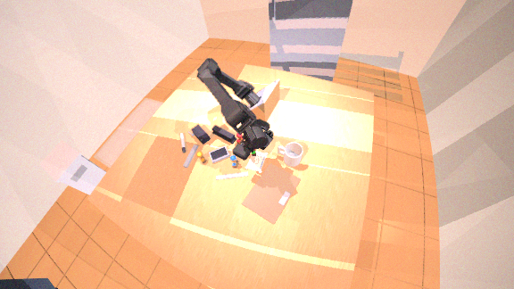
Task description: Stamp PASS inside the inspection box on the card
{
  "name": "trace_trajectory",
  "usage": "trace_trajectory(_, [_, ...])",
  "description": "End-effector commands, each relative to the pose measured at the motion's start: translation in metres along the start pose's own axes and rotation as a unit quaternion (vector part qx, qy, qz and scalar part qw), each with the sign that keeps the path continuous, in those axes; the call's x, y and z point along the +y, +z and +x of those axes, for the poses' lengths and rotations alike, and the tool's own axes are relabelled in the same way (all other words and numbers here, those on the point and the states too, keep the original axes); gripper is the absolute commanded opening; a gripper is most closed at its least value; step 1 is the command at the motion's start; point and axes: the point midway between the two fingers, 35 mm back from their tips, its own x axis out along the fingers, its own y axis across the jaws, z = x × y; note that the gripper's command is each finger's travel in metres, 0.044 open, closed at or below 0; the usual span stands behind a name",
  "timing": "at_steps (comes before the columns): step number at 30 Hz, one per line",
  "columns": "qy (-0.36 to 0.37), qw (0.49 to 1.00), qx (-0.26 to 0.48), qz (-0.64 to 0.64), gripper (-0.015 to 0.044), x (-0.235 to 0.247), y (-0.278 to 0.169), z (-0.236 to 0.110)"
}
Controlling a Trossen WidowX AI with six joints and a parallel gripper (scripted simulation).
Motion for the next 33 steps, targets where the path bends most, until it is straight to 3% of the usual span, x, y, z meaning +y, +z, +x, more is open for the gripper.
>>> trace_trajectory(1, [0.003, 1.0, 0.001, -0.003, 0.0, 0.001, 0.001, 0.004])
trace_trajectory(33, [0.004, 1.0, -0.002, -0.004, 0.0, 0.0, 0.001, 0.026])
